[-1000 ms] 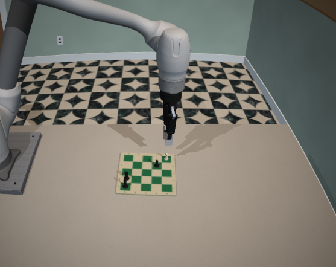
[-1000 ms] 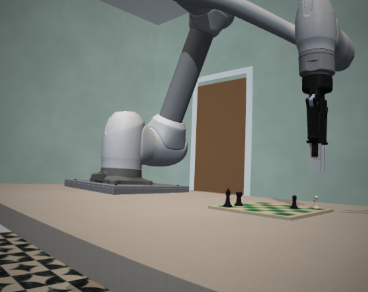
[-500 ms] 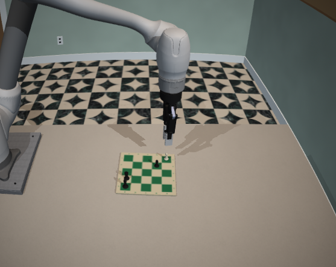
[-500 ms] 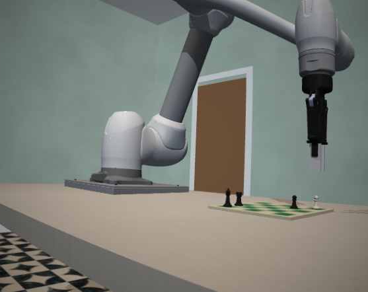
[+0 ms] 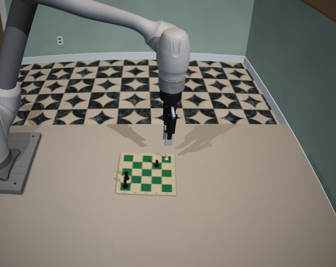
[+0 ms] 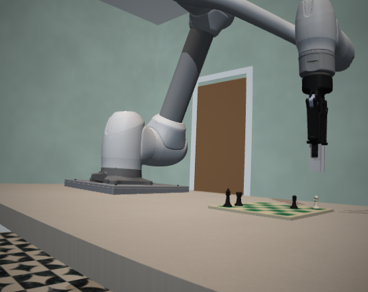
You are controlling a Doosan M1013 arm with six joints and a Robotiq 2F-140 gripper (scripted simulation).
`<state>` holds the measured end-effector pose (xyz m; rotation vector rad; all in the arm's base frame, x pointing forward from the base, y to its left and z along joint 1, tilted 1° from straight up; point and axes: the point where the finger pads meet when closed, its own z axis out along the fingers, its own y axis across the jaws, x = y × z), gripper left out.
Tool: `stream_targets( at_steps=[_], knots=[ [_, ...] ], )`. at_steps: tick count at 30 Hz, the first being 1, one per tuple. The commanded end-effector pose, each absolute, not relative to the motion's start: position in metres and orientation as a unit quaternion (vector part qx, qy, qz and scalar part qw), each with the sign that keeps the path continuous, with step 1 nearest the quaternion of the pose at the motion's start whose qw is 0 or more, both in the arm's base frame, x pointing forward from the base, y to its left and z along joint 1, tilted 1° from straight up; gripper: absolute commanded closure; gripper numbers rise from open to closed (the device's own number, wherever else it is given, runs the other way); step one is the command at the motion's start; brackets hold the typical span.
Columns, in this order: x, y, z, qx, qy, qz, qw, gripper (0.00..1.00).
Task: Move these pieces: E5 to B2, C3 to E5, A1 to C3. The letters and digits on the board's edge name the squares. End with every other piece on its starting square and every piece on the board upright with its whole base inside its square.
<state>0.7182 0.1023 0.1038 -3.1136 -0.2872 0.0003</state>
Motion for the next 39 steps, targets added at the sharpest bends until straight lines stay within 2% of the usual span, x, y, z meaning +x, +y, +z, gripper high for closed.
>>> stream_targets(
  at_steps=[1,39],
  knots=[
    [0.718,0.102,0.102,-0.996,-0.092,0.0,0.007,0.8],
    [0.718,0.103,0.058,-0.996,-0.092,0.0,0.007,0.8]
  ],
)
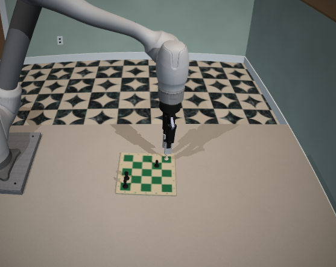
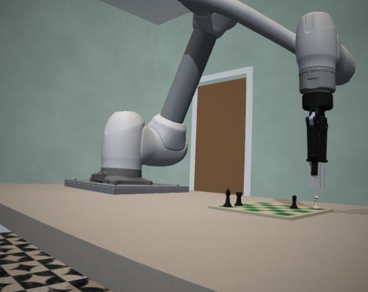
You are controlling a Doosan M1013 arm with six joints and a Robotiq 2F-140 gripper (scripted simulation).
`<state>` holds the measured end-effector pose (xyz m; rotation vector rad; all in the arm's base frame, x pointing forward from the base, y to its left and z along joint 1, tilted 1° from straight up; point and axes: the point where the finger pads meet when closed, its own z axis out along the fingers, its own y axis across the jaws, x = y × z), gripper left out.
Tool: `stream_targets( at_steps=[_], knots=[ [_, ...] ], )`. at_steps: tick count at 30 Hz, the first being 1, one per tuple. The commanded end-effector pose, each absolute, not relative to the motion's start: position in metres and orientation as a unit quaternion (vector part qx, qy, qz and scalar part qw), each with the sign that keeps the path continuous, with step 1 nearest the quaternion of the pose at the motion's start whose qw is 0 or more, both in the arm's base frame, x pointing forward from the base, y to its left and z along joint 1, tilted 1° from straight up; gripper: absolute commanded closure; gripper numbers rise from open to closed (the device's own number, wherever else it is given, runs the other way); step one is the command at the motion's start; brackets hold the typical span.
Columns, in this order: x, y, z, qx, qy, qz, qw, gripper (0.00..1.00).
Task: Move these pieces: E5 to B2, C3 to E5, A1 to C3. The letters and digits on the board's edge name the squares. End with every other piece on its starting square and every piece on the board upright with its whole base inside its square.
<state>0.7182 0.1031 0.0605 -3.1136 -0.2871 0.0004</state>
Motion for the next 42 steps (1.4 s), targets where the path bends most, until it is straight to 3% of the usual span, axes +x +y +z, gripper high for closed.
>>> stream_targets(
  at_steps=[1,42],
  knots=[
    [0.7182,0.1032,0.0573,-0.996,-0.092,0.0,0.007,0.8],
    [0.7182,0.1032,0.053,-0.996,-0.092,0.0,0.007,0.8]
  ],
)
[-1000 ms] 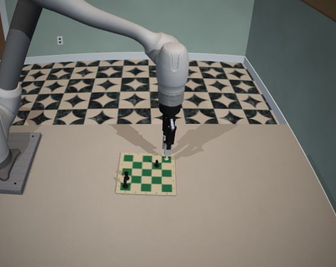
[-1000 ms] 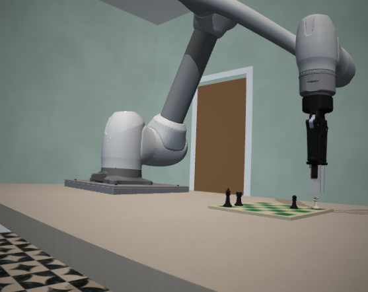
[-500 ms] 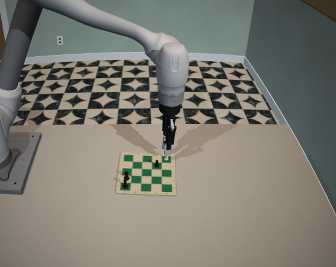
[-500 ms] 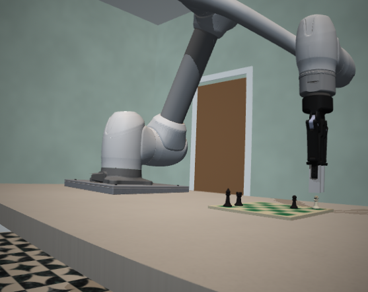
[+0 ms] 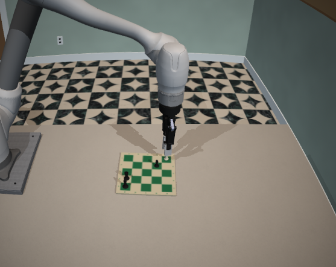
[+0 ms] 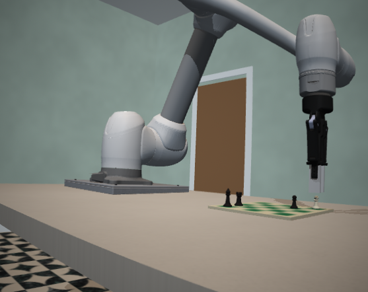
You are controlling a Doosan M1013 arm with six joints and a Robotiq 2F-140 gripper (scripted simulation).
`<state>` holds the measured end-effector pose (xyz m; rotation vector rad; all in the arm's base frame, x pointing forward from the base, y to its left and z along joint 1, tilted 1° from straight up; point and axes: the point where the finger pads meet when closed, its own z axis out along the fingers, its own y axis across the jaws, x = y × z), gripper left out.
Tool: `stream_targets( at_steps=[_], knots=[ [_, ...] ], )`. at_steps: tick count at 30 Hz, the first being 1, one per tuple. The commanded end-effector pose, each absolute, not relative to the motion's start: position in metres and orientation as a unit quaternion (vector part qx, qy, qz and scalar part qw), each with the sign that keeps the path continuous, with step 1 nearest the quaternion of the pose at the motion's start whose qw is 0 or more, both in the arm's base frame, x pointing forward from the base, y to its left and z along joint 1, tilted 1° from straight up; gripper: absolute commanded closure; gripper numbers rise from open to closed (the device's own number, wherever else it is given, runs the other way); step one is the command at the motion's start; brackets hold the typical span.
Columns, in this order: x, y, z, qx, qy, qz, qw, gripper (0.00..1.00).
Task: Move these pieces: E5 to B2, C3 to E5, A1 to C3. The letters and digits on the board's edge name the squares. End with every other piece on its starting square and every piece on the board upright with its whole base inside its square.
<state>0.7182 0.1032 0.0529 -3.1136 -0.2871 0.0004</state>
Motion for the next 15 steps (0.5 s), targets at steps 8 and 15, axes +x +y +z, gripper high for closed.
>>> stream_targets(
  at_steps=[8,15],
  knots=[
    [0.7182,0.1032,0.053,-0.996,-0.092,0.0,0.007,0.8],
    [0.7182,0.1032,0.0518,-0.996,-0.092,0.0,0.007,0.8]
  ],
)
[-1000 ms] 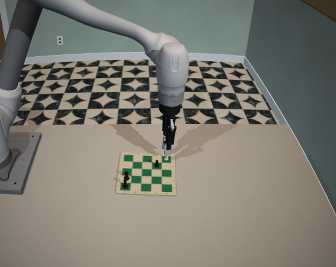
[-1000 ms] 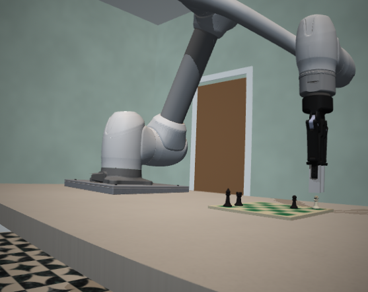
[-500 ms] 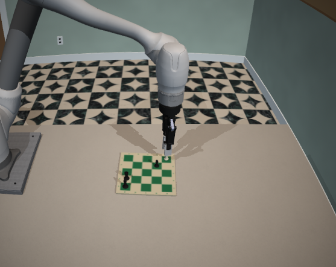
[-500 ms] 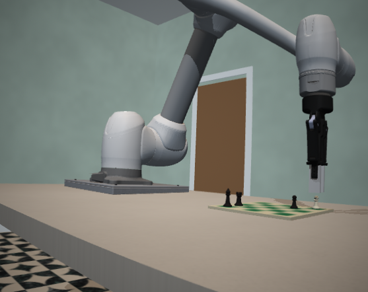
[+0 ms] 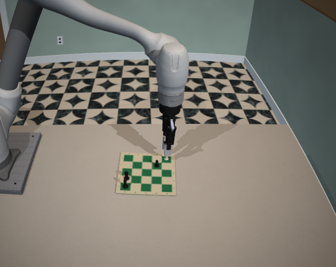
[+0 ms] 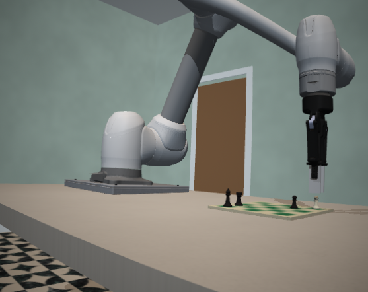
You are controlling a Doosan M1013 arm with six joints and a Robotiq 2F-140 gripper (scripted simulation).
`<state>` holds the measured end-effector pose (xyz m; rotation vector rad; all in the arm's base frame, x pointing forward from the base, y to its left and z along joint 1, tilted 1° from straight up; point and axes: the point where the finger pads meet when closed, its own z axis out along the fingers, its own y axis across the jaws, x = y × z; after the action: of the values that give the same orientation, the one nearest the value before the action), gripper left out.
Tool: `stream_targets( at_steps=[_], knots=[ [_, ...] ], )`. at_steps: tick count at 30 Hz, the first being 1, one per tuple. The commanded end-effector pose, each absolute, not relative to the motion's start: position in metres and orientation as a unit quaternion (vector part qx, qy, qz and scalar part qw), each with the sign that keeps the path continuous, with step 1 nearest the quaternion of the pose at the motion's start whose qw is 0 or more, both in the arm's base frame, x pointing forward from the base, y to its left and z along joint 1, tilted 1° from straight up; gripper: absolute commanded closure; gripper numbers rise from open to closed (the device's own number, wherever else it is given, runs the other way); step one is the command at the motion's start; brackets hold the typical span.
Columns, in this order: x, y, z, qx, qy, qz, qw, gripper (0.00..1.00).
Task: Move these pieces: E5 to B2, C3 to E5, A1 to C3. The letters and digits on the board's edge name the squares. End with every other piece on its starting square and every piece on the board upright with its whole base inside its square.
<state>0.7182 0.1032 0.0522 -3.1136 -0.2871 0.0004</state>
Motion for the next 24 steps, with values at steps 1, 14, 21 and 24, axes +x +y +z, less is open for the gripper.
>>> stream_targets(
  at_steps=[1,14,21,24],
  knots=[
    [0.718,0.103,0.052,-0.996,-0.092,0.0,0.007,0.8],
    [0.718,0.104,0.03,-0.996,-0.092,0.0,0.007,0.8],
    [0.718,0.104,0.023,-0.996,-0.092,0.0,0.007,0.8],
    [0.718,0.104,0.02,-0.996,-0.092,0.0,0.007,0.8]
  ],
)
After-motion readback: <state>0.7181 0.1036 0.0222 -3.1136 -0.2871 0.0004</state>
